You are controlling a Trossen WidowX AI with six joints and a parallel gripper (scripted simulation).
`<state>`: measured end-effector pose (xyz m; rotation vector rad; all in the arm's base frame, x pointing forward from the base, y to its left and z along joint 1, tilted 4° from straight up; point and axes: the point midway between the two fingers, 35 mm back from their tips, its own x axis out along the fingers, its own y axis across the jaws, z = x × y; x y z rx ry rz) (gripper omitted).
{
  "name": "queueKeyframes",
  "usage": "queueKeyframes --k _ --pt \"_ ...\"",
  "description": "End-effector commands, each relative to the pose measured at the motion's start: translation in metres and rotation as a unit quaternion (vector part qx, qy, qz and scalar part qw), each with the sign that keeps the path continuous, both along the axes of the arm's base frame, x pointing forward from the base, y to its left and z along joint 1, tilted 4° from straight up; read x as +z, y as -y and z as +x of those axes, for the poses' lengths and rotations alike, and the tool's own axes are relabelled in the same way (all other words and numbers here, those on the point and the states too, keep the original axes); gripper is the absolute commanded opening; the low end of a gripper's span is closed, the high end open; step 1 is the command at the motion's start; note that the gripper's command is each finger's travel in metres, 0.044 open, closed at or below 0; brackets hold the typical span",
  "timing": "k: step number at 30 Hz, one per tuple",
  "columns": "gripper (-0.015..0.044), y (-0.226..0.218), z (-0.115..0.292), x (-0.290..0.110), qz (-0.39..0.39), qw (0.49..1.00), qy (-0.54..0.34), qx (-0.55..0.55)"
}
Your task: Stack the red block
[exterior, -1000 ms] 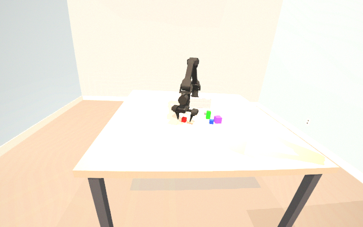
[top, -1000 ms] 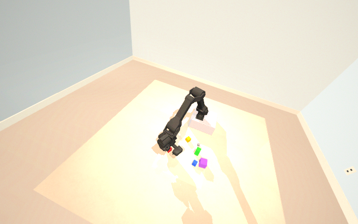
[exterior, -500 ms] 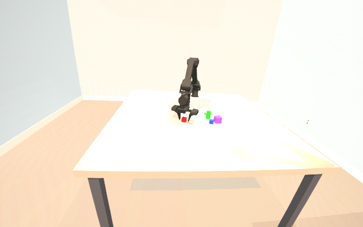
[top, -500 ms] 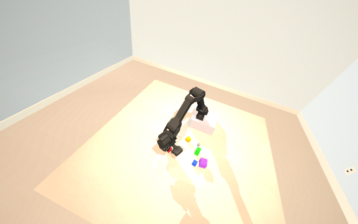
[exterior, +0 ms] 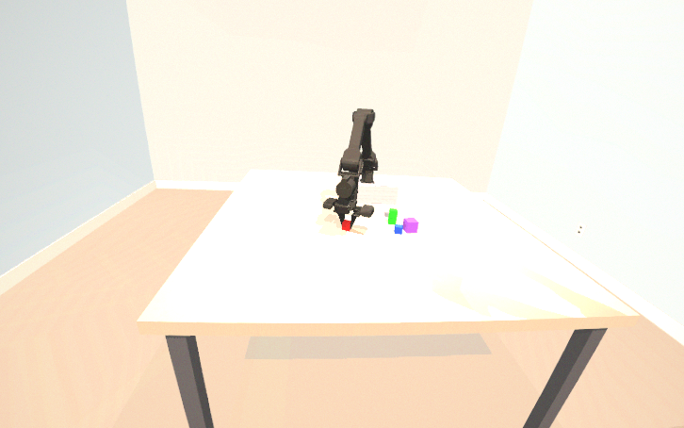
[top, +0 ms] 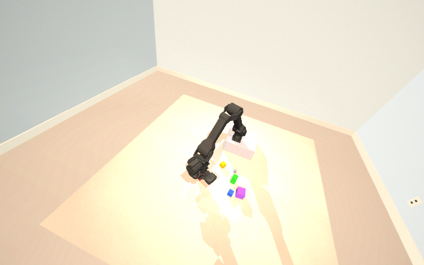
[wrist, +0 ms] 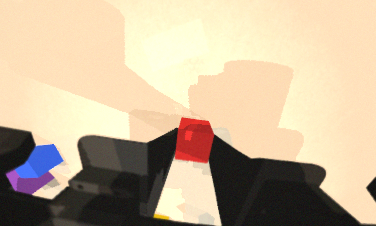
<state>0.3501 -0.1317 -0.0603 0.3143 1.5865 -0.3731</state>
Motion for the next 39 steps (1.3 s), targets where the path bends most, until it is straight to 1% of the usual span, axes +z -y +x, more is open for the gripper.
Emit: queueKeyframes --k 1,24,35,39 --pt "0.0 0.0 0.001 0.01 0.0 1.0 0.001 0.0" --pt "0.0 -0.003 0.006 0.116 0.002 1.0 0.003 0.001" --pt "0.0 -0.003 0.006 0.119 0.002 1.0 0.003 0.001" --pt "0.0 -0.027 0.005 0.12 0.003 1.0 0.003 0.001"
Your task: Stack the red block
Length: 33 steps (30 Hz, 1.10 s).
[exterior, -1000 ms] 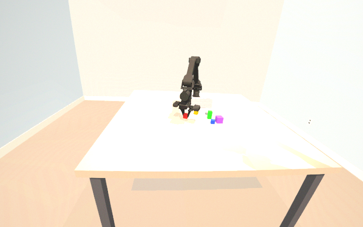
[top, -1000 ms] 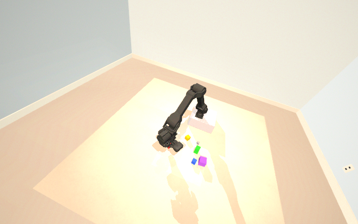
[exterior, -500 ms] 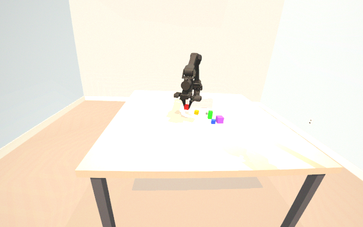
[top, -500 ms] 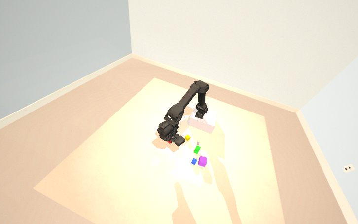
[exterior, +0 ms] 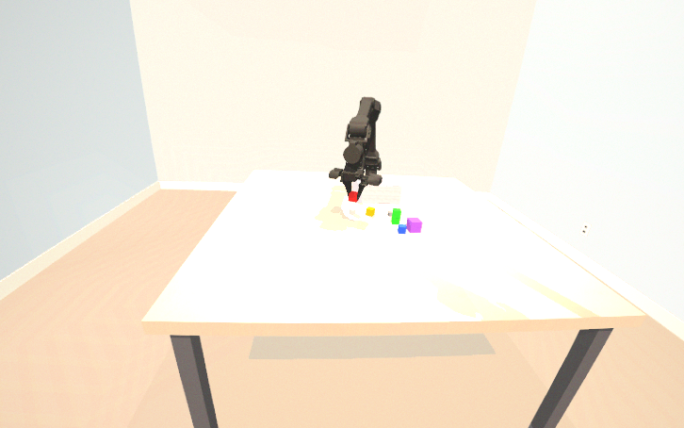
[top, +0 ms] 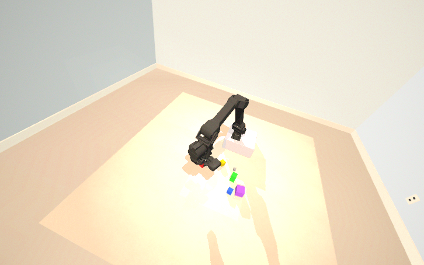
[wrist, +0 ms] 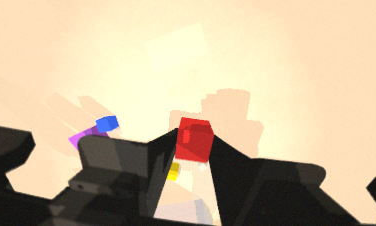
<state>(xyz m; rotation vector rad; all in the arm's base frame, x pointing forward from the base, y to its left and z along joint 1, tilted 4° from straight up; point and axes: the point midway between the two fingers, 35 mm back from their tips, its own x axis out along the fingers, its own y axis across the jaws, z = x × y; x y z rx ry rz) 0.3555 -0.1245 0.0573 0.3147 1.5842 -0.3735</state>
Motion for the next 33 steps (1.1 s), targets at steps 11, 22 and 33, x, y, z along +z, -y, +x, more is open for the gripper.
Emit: queueKeyframes --k 11,22,33 --pt "0.0 -0.093 -0.014 0.004 0.006 1.0 0.003 0.001" --pt "0.0 -0.157 -0.043 0.002 0.009 1.0 0.001 0.001" --pt "0.0 -0.19 -0.064 0.0 0.01 1.0 -0.001 0.001"
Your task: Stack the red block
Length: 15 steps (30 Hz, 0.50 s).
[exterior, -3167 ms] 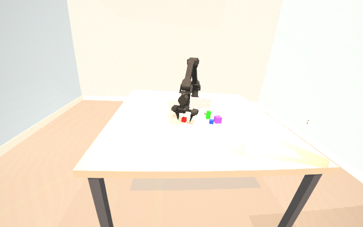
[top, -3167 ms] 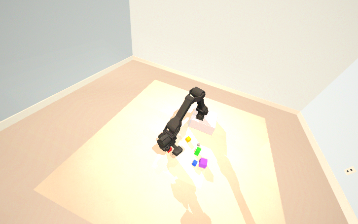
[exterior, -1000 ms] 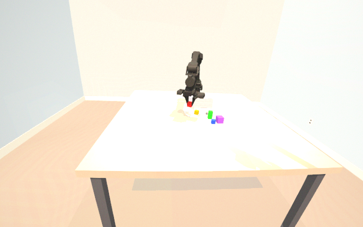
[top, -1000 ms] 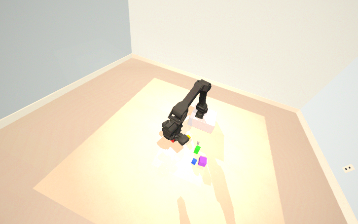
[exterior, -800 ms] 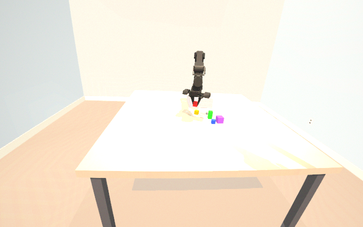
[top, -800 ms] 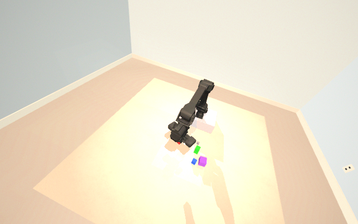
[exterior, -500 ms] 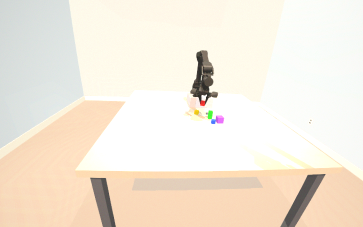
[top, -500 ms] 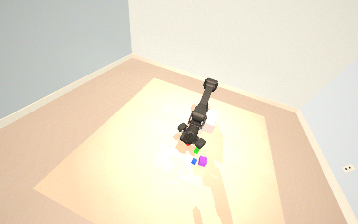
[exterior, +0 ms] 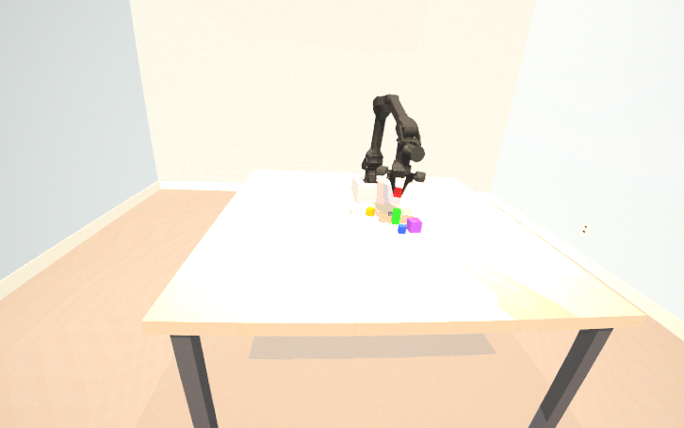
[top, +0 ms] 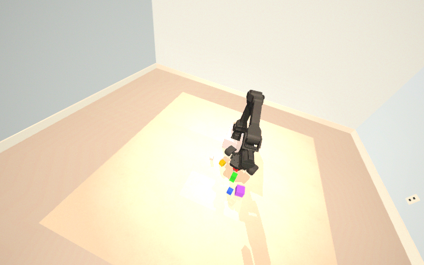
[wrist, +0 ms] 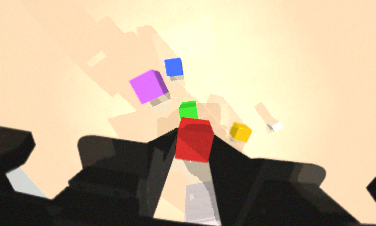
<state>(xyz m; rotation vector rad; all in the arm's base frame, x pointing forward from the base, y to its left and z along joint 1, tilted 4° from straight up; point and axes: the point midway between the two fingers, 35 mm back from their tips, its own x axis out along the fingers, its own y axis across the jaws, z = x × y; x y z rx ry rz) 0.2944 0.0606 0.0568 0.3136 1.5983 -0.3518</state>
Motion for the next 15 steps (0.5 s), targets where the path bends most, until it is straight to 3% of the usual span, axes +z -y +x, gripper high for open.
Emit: queueKeyframes --k 1,8,15 --pt "0.0 -0.005 -0.003 0.0 0.002 1.0 0.004 -0.006" --pt "0.0 -0.006 -0.005 -0.029 0.002 1.0 0.004 -0.006" --pt "0.0 -0.008 -0.002 -0.031 0.002 1.0 0.004 -0.006"
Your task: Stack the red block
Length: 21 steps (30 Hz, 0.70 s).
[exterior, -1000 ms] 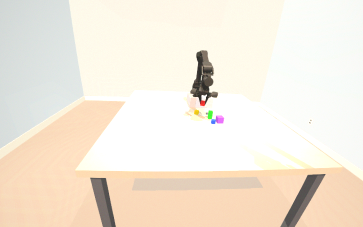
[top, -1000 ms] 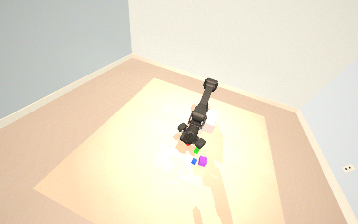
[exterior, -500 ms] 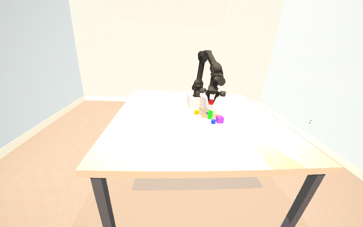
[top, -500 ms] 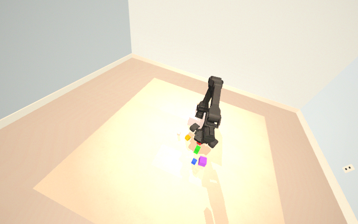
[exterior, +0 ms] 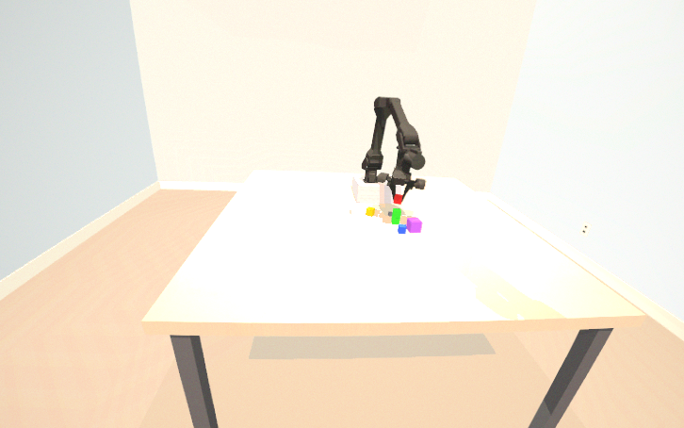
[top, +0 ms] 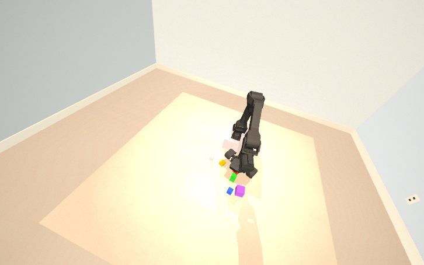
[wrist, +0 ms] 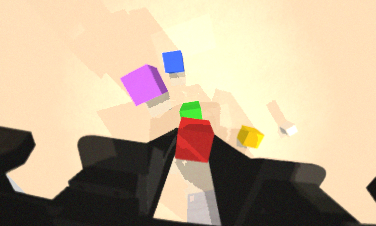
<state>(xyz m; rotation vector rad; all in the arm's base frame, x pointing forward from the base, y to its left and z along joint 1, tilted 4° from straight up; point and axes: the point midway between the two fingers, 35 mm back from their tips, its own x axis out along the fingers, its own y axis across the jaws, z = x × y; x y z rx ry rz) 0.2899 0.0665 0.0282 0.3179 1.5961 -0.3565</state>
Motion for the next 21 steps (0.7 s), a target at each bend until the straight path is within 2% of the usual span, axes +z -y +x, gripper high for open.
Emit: queueKeyframes --k 1,8,21 --pt "0.0 -0.003 0.002 -0.004 0.003 1.0 0.003 -0.003" --pt "0.0 -0.002 0.001 -0.031 0.003 1.0 0.003 -0.003" --pt "0.0 -0.002 0.001 -0.032 0.003 1.0 0.003 -0.003"
